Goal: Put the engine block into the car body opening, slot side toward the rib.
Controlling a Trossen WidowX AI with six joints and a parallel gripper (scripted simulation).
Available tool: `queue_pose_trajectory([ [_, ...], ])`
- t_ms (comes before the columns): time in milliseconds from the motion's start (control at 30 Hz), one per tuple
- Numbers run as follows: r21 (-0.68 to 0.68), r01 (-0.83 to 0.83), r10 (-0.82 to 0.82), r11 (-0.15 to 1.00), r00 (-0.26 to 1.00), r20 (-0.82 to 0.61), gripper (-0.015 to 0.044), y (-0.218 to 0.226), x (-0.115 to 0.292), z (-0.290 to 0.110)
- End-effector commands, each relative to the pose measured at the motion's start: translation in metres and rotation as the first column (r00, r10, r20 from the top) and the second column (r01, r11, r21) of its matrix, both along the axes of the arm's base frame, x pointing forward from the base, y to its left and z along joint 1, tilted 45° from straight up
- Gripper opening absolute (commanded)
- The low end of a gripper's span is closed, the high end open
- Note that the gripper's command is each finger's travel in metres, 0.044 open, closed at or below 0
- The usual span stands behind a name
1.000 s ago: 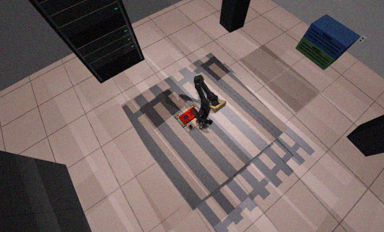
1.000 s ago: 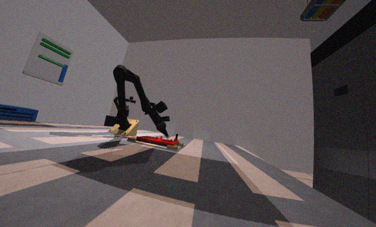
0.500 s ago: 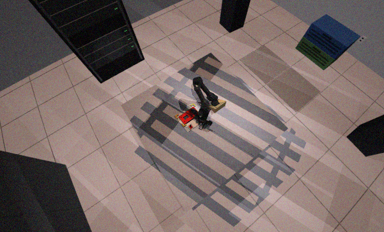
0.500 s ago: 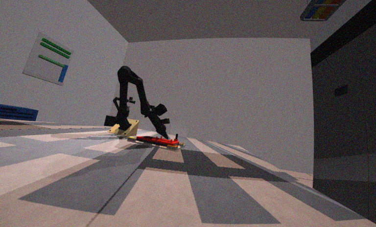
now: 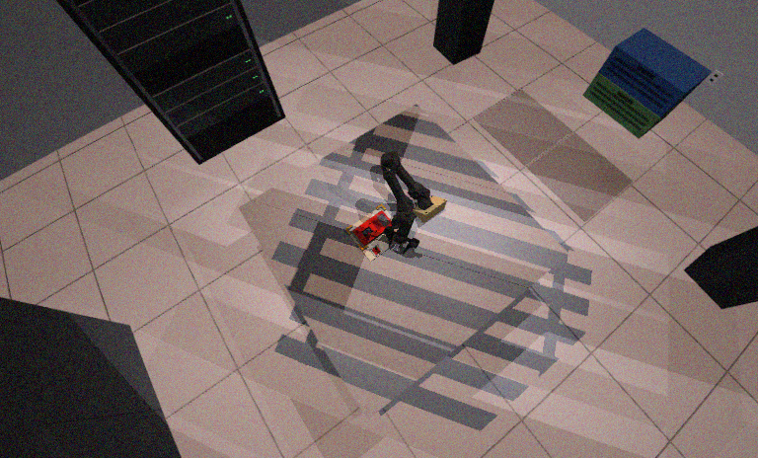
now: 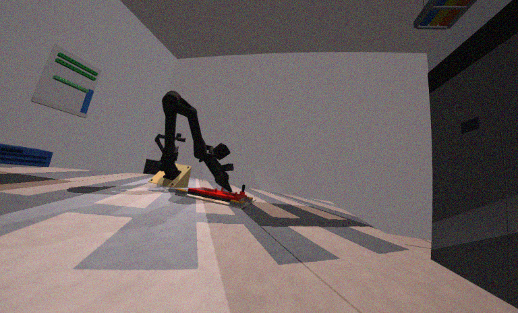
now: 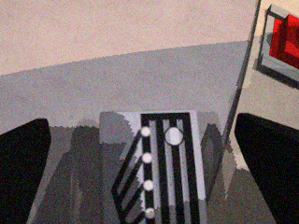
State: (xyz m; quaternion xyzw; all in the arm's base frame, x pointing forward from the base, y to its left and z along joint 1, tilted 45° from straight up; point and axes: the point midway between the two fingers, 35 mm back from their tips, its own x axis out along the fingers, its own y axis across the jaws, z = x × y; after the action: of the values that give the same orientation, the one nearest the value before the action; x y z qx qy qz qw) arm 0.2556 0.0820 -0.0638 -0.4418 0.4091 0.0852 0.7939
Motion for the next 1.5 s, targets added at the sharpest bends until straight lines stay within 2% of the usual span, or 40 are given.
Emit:
queue_pose_trajectory([
  [0, -0.001, 0.001, -0.001, 1.0, 1.0, 0.0, 0.044, 0.0, 0.0, 0.0],
  [233, -0.006, 0.004, -0.004, 1.0, 1.0, -0.007, 0.044, 0.001, -0.002, 0.003],
  [600, -0.011, 0.007, -0.007, 1.0, 1.0, -0.016, 0.044, 0.01, -0.03, 0.033],
  [1267, -0.01, 0.004, -0.004, 1.0, 1.0, -0.018, 0.044, 0.011, -0.027, 0.03],
  [1467, -0.066, 0.084, -0.092, 0.994, 0.988, -0.124, 0.044, 0.019, -0.02, 0.023],
])
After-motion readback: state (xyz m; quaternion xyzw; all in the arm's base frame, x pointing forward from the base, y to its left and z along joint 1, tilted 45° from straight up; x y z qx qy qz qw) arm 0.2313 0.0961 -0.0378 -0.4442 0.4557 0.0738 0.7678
